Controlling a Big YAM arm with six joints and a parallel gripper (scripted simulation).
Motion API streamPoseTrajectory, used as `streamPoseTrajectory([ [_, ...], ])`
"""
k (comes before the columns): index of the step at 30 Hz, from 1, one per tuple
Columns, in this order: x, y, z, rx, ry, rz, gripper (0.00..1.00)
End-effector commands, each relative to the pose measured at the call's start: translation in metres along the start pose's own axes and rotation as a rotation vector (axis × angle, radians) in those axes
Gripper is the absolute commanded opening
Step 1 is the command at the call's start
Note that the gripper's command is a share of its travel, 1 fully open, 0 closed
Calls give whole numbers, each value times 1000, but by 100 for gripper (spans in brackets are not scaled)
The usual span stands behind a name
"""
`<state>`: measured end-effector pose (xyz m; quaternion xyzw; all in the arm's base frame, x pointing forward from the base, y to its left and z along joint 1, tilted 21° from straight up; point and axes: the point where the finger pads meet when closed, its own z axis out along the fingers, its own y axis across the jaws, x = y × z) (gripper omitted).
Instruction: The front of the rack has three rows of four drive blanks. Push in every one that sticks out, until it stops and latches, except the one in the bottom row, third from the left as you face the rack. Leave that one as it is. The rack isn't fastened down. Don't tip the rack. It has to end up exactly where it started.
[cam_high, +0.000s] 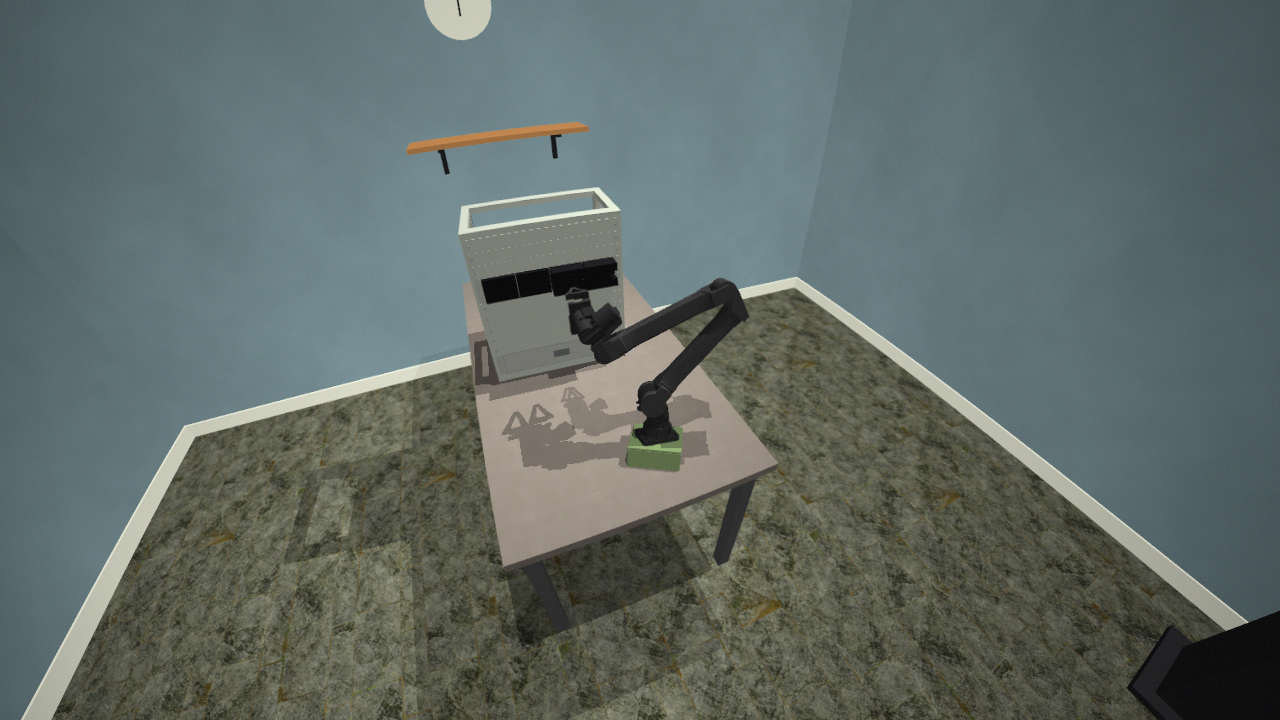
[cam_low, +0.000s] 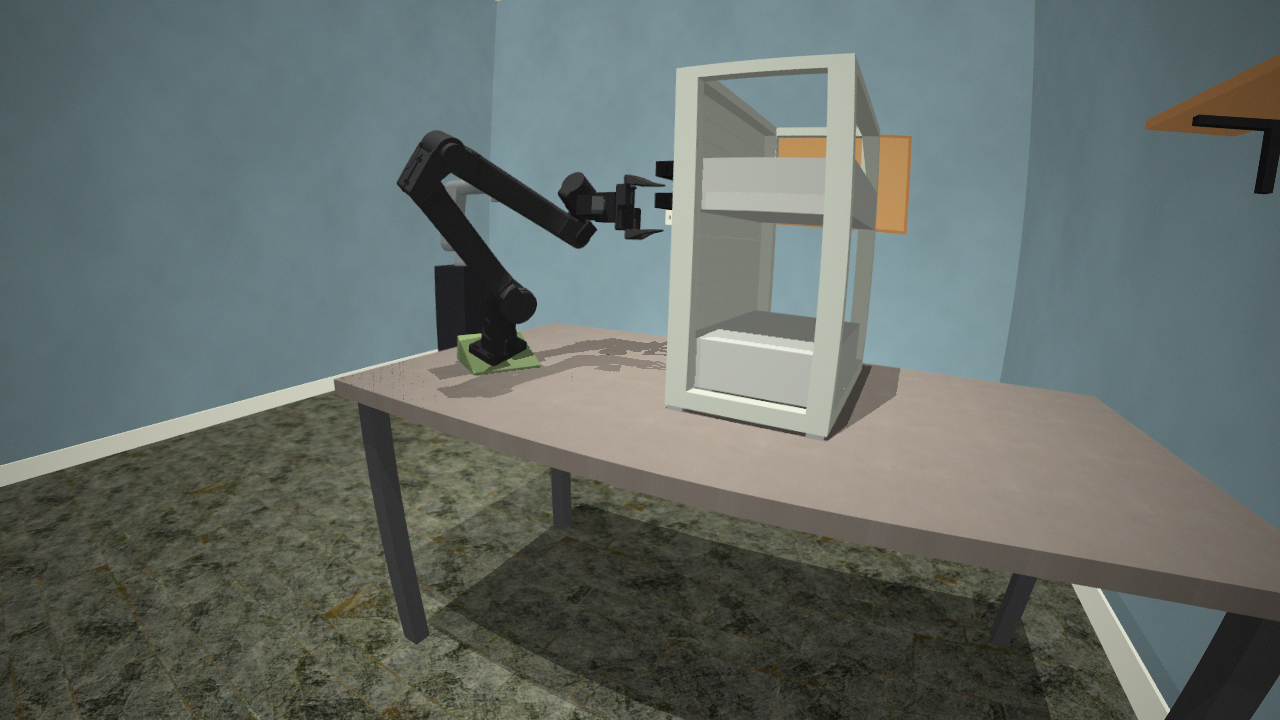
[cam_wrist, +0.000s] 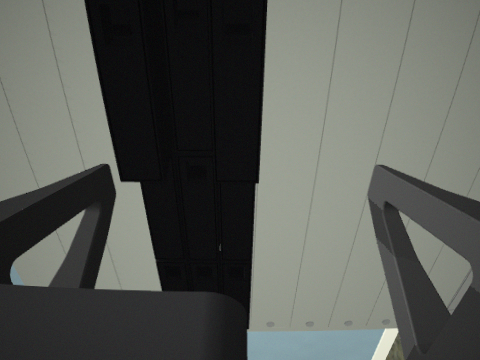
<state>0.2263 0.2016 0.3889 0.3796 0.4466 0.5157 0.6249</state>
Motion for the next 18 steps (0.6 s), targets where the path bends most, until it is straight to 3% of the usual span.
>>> streamPoseTrajectory([
  [1, -3, 8, -1, -8, -4, 25, 100],
  [10, -4, 9, 0, -9, -6, 30, 100],
  [18, -15, 52, 31, -18, -30, 62, 100],
])
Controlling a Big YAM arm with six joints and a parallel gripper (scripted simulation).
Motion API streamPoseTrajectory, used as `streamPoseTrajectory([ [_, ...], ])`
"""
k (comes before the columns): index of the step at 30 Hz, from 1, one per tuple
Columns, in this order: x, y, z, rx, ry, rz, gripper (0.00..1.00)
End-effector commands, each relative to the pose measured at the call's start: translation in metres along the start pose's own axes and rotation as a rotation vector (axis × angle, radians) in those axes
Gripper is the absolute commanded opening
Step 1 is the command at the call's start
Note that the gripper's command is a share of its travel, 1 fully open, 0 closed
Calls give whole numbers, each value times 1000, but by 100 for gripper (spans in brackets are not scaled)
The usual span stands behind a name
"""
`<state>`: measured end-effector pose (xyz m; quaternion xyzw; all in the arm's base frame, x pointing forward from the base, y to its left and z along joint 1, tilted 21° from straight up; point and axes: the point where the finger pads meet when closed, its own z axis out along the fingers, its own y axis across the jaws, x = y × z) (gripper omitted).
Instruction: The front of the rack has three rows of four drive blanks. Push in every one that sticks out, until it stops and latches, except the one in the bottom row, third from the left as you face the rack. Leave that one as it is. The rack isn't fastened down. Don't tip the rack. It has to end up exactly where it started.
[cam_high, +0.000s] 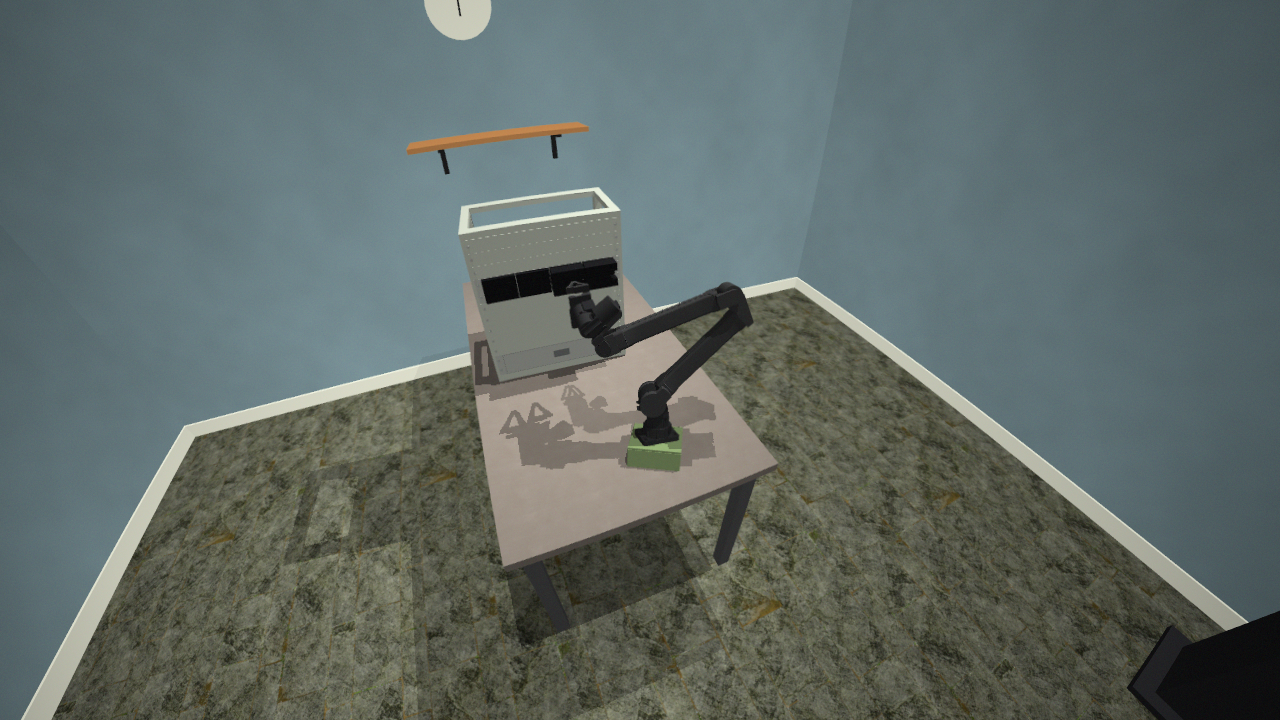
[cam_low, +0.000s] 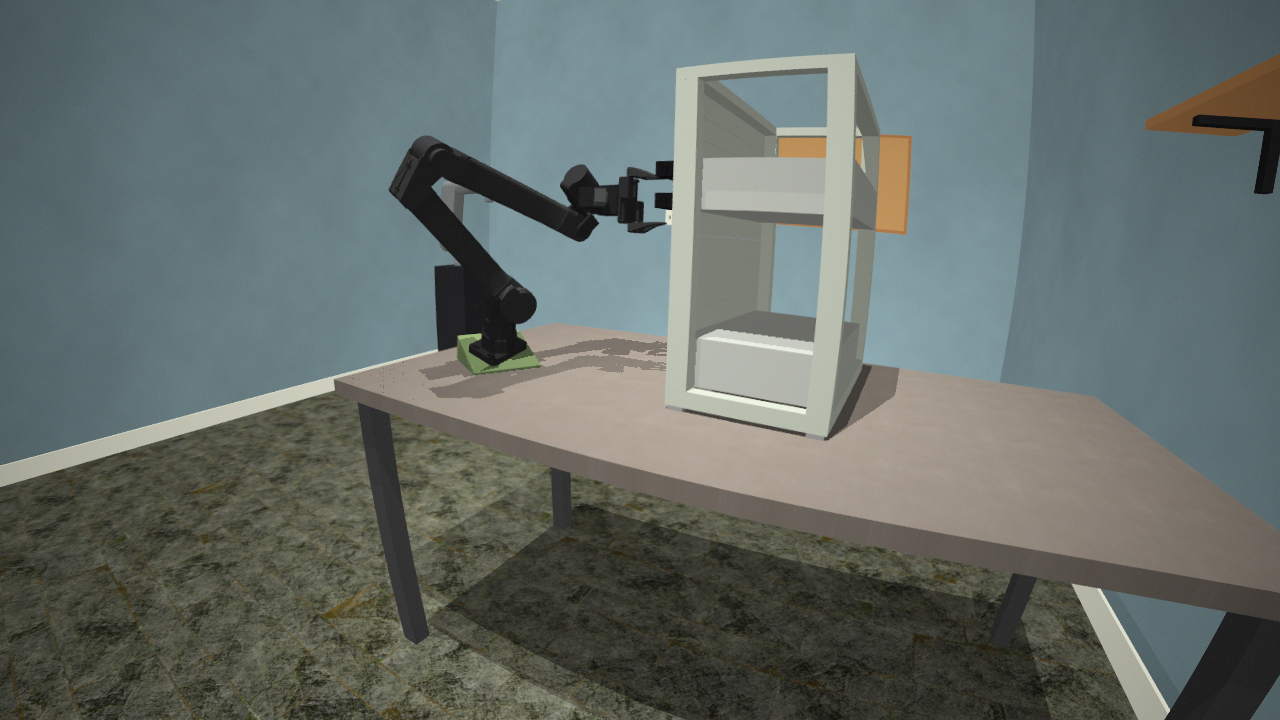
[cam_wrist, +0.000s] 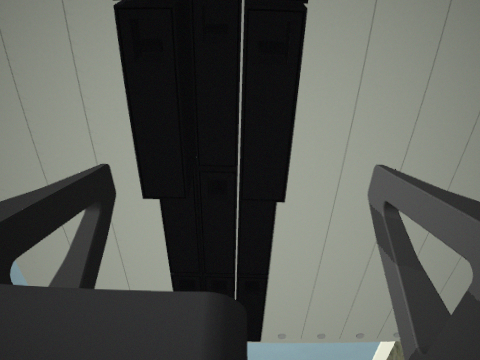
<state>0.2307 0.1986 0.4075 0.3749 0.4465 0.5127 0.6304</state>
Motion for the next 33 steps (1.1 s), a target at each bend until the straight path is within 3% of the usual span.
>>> streamPoseTrajectory([
  [1, -11, 39, 24, -11, -28, 76, 100],
  [5, -9, 40, 27, -8, -25, 68, 100],
  [7, -1, 12, 18, 12, 0, 6, 100],
  [11, -8, 37, 24, -7, -16, 65, 100],
  [33, -8, 34, 23, -4, -15, 60, 100],
])
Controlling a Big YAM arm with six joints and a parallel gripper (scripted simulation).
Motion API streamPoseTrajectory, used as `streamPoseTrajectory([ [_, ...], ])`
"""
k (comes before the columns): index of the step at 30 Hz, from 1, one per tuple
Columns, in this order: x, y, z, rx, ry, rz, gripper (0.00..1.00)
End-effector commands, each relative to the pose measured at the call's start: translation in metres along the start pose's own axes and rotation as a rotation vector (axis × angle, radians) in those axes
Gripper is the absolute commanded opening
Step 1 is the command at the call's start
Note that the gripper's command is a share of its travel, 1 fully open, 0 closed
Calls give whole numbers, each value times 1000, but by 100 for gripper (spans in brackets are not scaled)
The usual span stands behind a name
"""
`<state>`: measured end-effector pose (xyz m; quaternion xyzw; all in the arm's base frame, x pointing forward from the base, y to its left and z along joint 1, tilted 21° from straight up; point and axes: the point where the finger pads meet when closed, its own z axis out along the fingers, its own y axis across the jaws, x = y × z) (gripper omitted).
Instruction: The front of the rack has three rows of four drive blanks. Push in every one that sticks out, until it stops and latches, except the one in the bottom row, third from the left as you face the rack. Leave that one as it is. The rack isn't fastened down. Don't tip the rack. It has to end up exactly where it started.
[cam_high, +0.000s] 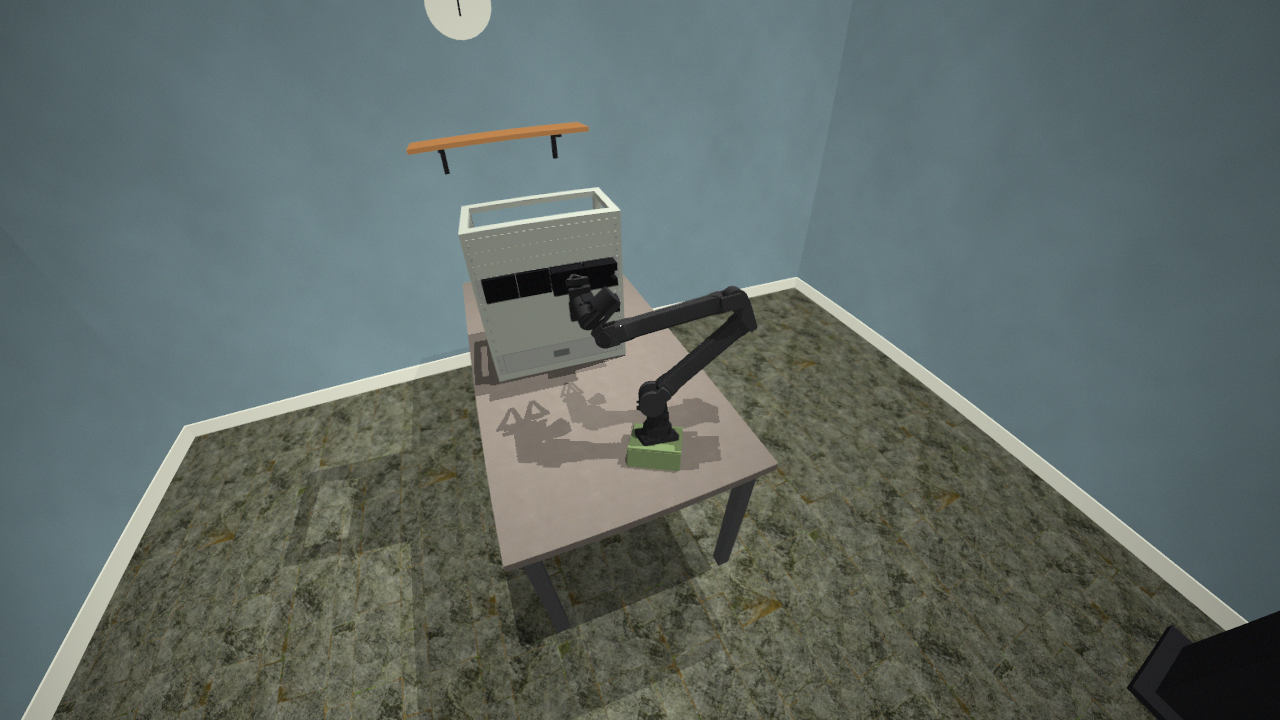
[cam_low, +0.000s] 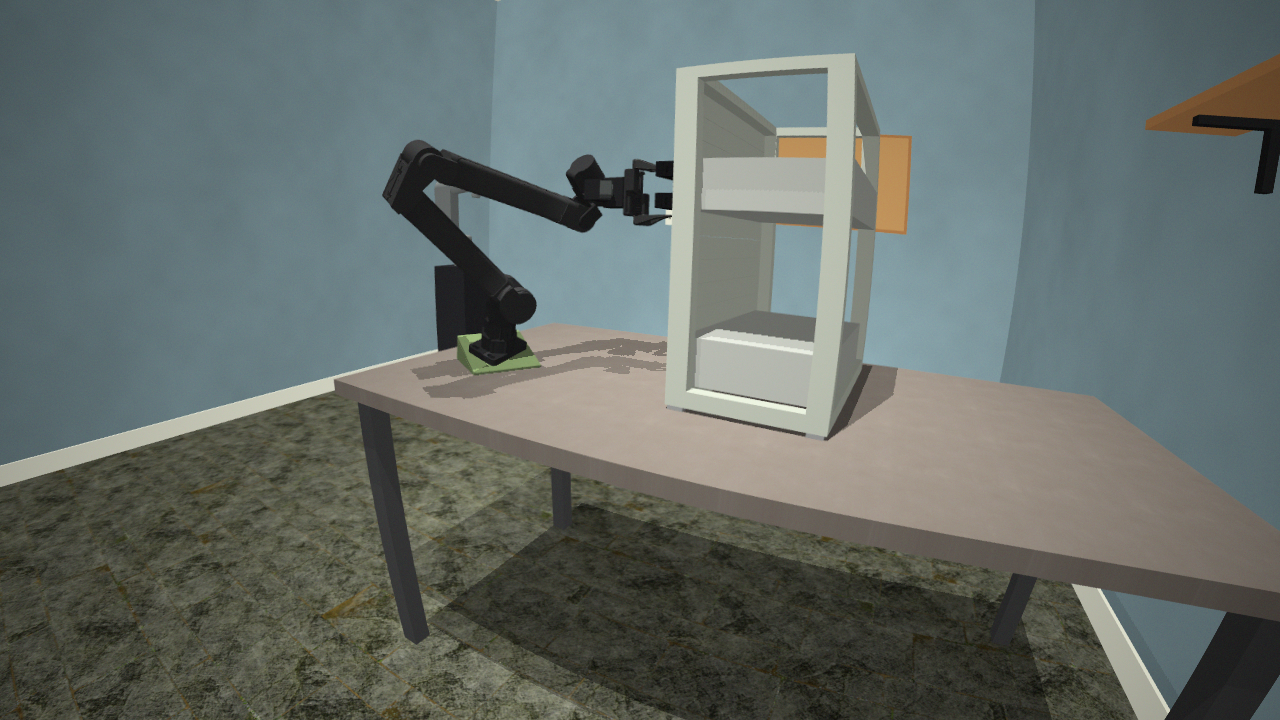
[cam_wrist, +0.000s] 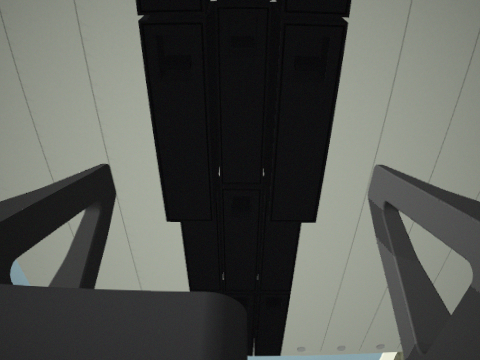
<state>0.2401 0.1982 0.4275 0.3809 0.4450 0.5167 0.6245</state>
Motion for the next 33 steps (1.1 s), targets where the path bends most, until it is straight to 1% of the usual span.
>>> streamPoseTrajectory([
  [1, -5, 19, 7, -11, -15, 42, 100],
  [29, -6, 18, 7, -12, -16, 43, 100],
  [33, -9, 1, 2, -1, -7, 7, 100],
])
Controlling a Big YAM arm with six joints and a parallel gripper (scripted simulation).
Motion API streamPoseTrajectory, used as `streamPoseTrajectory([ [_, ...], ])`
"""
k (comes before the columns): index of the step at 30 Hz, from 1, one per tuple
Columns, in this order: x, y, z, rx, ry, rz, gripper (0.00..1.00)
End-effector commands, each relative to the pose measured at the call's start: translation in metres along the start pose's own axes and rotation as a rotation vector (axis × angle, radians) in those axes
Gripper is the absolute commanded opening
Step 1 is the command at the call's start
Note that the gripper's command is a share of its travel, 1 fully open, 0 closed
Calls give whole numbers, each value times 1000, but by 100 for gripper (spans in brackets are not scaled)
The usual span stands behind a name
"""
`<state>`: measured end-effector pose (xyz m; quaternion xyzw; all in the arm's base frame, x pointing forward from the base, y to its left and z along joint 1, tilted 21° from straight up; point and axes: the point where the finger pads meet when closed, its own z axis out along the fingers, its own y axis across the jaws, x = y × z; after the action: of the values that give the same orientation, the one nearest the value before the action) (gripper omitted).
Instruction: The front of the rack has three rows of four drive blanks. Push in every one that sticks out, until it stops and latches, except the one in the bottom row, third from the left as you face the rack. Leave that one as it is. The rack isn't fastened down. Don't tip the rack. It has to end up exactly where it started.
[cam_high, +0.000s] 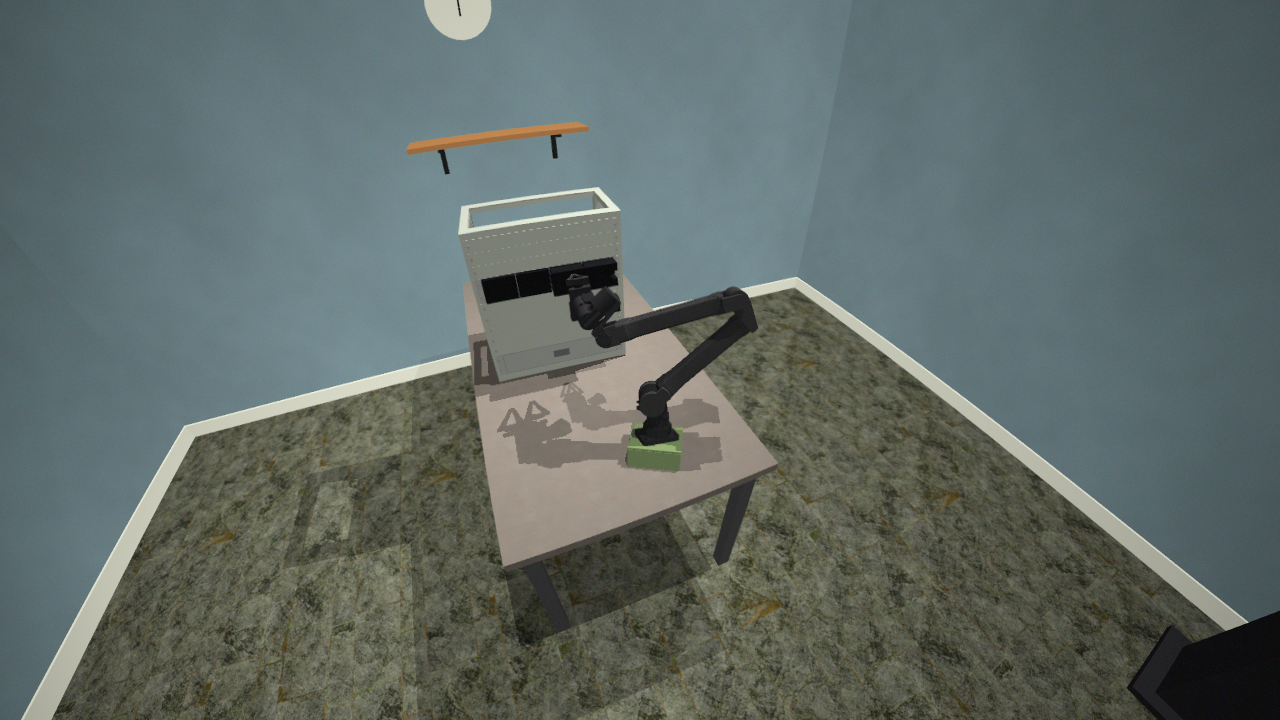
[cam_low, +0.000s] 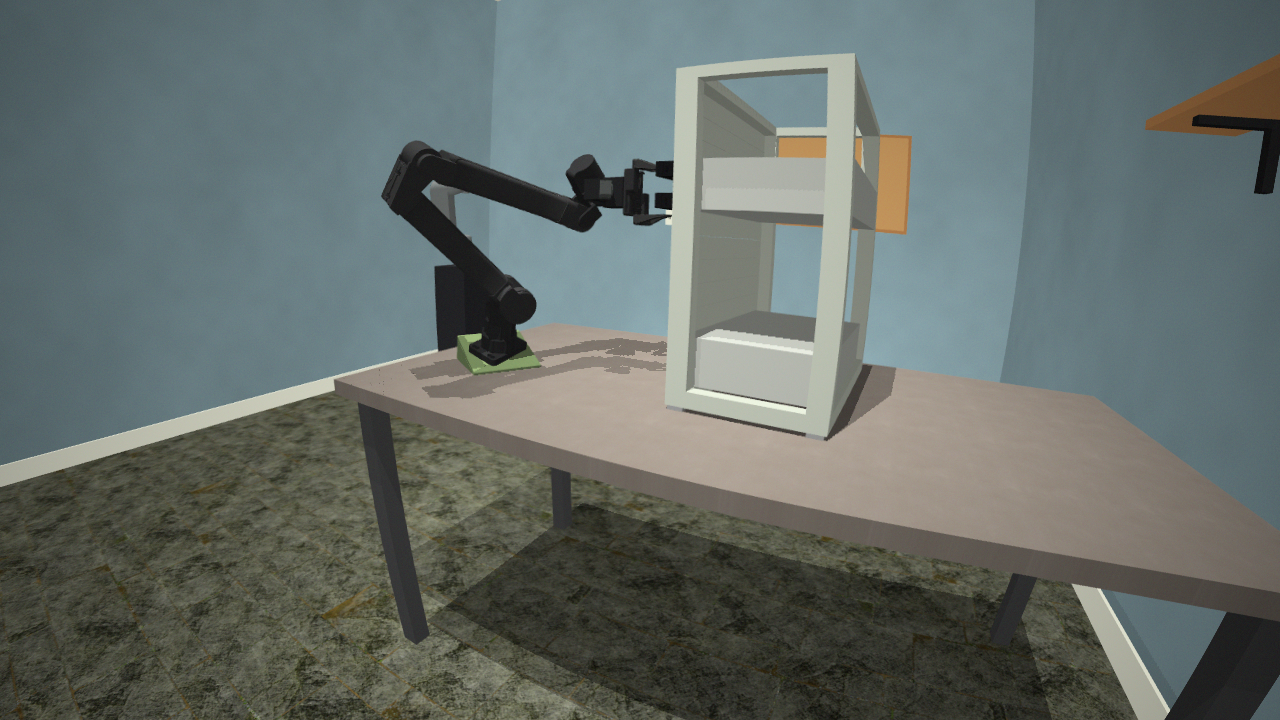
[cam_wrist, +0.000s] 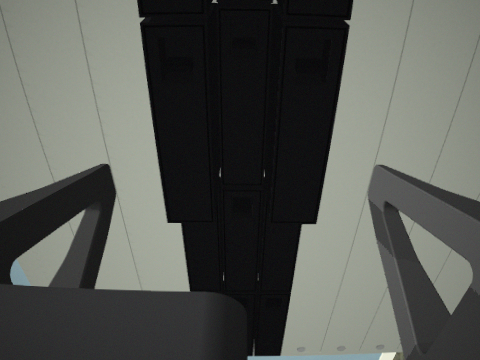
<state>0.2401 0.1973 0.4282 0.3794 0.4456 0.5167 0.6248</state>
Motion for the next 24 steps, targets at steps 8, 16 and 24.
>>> streamPoseTrajectory([
  [8, -38, 28, 10, -19, -30, 61, 100],
  [16, -89, 27, 7, -23, -28, 56, 100],
  [24, -118, 31, 6, -30, -31, 59, 100],
])
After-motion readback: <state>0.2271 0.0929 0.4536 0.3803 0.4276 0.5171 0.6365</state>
